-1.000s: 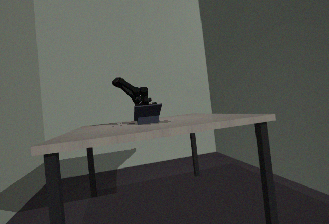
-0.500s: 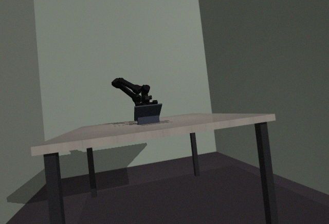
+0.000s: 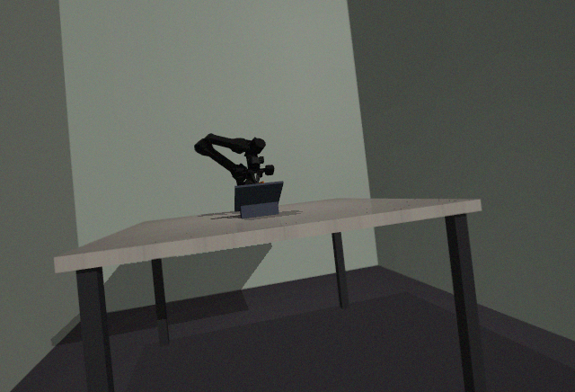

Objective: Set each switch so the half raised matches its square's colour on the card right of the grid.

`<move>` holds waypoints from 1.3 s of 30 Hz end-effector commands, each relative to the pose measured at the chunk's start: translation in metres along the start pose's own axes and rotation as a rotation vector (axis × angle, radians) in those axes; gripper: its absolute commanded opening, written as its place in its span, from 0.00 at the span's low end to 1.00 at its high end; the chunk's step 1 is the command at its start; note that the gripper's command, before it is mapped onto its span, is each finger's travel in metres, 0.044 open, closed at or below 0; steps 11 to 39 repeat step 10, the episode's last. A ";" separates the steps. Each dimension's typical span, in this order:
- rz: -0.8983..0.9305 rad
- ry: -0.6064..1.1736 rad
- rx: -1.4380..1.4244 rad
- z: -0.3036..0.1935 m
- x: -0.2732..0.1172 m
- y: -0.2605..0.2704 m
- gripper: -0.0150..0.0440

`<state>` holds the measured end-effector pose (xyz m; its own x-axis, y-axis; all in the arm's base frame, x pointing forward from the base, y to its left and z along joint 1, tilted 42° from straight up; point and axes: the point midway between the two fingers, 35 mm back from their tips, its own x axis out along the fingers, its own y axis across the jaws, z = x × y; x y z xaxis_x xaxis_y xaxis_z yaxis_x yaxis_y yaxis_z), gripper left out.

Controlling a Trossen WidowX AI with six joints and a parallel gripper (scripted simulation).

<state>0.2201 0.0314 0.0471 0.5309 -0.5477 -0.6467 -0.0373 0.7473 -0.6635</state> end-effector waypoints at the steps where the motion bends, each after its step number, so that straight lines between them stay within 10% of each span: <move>1: -0.002 -0.007 0.008 0.039 -0.005 0.007 0.25; 39: -0.002 -0.007 0.009 0.046 -0.005 0.008 0.25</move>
